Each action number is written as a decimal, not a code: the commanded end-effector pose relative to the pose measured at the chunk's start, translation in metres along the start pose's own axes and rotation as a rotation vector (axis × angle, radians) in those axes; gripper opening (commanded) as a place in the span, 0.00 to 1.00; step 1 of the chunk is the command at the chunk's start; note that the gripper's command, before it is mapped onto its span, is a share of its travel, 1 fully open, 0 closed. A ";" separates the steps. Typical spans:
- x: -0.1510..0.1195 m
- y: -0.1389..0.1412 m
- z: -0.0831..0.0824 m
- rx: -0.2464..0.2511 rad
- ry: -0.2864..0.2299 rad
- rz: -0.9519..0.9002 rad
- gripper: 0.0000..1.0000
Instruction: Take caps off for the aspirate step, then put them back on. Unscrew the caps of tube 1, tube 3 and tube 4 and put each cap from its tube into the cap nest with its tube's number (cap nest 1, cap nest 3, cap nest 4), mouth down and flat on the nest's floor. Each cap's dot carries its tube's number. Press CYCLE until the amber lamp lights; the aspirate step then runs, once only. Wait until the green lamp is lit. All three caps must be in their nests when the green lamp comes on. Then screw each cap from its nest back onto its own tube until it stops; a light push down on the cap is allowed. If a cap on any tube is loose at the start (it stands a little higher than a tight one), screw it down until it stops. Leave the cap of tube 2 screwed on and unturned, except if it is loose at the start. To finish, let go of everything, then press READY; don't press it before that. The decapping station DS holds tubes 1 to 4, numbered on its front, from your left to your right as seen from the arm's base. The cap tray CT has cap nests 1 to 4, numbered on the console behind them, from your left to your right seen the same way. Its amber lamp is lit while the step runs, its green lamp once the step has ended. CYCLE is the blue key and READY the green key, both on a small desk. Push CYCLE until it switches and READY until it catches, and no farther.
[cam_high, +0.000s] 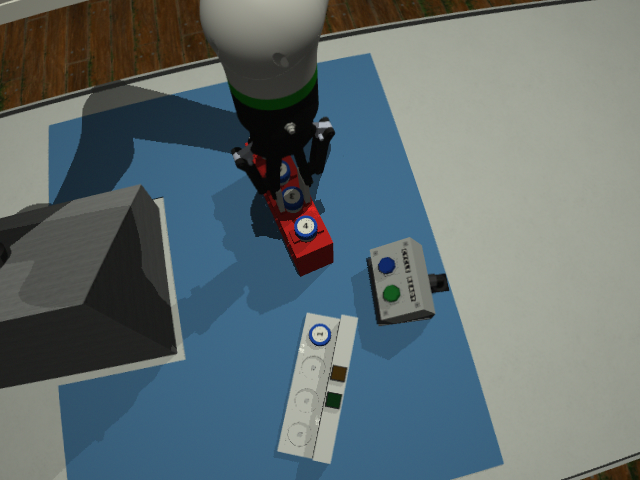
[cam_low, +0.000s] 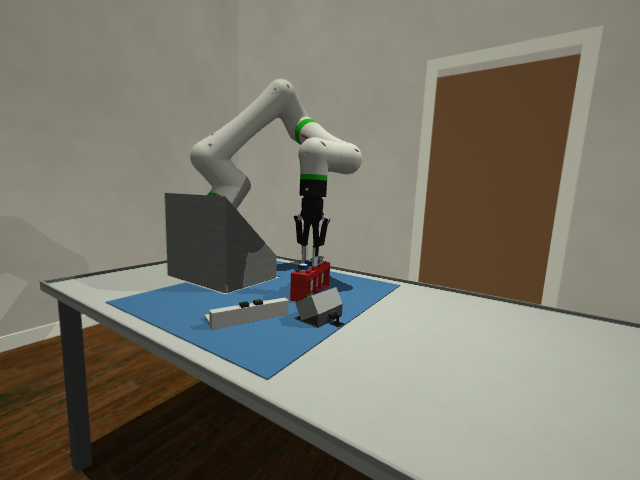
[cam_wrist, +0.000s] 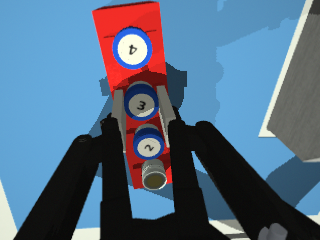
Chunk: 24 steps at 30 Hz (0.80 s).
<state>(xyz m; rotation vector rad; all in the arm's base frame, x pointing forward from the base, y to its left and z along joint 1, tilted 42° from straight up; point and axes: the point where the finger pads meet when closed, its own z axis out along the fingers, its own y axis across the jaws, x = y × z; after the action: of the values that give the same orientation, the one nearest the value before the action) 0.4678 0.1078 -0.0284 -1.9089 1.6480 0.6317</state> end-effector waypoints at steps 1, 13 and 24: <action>0.000 0.000 0.000 0.010 -0.012 -0.279 0.00; 0.000 0.000 0.000 0.011 -0.011 -0.577 0.00; 0.000 0.000 0.000 0.011 -0.011 -0.577 0.35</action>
<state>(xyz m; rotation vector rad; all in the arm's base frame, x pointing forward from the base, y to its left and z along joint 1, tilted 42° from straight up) 0.4675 0.1074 -0.0284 -2.2210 1.0041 0.3889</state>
